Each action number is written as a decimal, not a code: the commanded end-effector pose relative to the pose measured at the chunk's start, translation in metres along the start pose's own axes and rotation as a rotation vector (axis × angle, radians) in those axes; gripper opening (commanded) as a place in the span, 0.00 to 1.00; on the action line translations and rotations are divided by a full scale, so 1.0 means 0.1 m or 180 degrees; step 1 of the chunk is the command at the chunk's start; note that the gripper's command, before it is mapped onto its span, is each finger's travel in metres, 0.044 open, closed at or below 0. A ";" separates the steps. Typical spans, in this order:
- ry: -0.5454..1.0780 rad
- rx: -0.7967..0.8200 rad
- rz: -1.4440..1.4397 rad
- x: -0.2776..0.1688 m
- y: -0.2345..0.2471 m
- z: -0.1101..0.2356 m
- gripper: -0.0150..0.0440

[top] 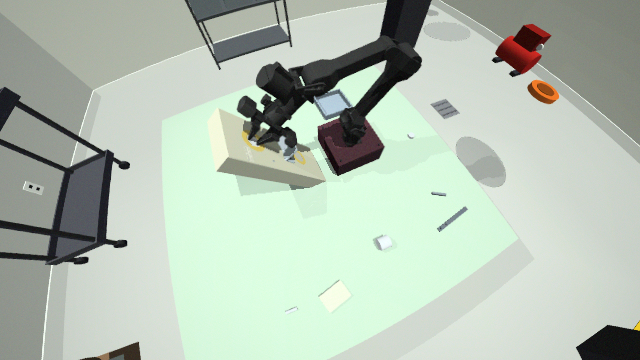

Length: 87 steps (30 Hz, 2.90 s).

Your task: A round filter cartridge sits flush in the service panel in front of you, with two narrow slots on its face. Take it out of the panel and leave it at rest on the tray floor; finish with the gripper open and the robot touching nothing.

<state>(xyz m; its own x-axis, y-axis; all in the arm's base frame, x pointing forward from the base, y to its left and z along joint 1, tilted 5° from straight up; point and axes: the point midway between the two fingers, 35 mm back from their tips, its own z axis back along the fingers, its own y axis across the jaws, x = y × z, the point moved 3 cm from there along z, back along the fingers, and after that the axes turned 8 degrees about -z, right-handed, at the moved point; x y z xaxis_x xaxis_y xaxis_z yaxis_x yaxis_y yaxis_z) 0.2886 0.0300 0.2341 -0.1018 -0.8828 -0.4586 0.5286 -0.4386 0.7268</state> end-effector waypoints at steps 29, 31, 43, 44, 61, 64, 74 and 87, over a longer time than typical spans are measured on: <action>-0.0004 0.0004 0.0015 0.00 0.00 -0.02 0.25; -0.0005 0.0001 0.0158 0.00 0.00 -0.05 0.25; -0.0006 -0.0004 0.1485 0.00 0.00 -0.08 0.25; -0.0006 -0.0004 0.1596 0.00 0.00 -0.08 0.25; -0.0005 -0.0005 0.3485 0.00 0.00 -0.08 0.25; -0.0004 -0.0005 0.3818 0.00 0.00 -0.08 0.25; -0.0004 -0.0006 0.4929 0.00 0.00 -0.08 0.25; -0.0002 -0.0015 0.4928 0.00 0.03 0.24 0.25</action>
<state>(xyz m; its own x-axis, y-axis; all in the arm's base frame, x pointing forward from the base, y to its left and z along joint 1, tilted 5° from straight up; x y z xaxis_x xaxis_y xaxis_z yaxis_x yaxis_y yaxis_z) 0.2812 0.0283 0.2398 0.5354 -0.4547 0.7118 0.1142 0.8740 0.4723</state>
